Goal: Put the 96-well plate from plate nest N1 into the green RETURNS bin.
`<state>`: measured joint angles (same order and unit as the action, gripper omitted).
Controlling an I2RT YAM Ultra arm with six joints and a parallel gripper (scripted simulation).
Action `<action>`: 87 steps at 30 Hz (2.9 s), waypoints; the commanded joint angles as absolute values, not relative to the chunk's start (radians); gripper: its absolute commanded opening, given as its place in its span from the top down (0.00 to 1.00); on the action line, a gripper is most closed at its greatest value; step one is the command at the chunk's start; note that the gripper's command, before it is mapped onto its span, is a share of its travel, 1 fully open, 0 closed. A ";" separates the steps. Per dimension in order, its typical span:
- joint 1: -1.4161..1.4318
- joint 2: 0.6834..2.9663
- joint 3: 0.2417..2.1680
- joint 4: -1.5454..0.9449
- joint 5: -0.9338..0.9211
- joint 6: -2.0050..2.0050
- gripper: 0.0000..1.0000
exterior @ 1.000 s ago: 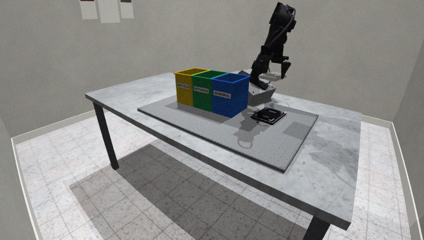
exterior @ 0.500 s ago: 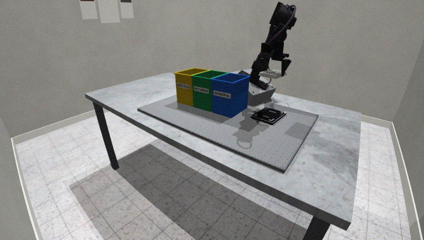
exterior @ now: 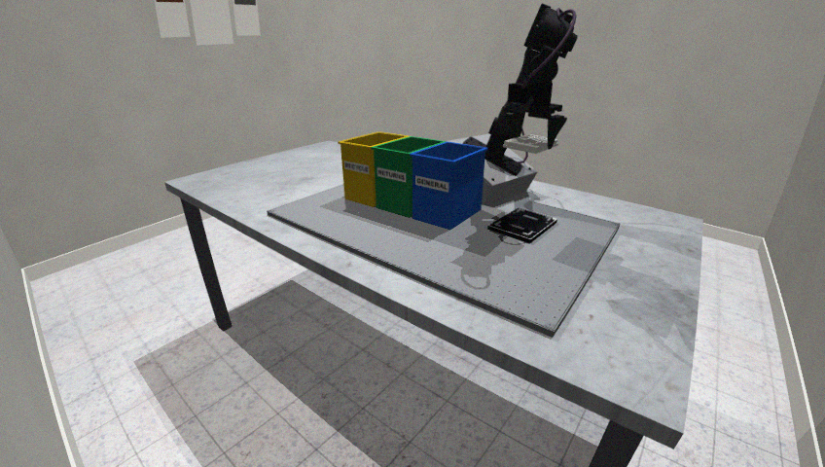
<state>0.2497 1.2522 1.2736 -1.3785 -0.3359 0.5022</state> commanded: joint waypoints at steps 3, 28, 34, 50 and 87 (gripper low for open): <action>0.230 1.219 1.321 -1.390 -0.336 0.491 1.00; 0.230 1.219 1.321 -1.390 -0.336 0.491 1.00; 0.206 1.214 1.310 -1.391 -0.342 0.402 1.00; -0.020 1.217 1.204 -1.410 -0.388 0.132 1.00; -0.501 1.403 1.192 -1.385 -0.404 -0.390 1.00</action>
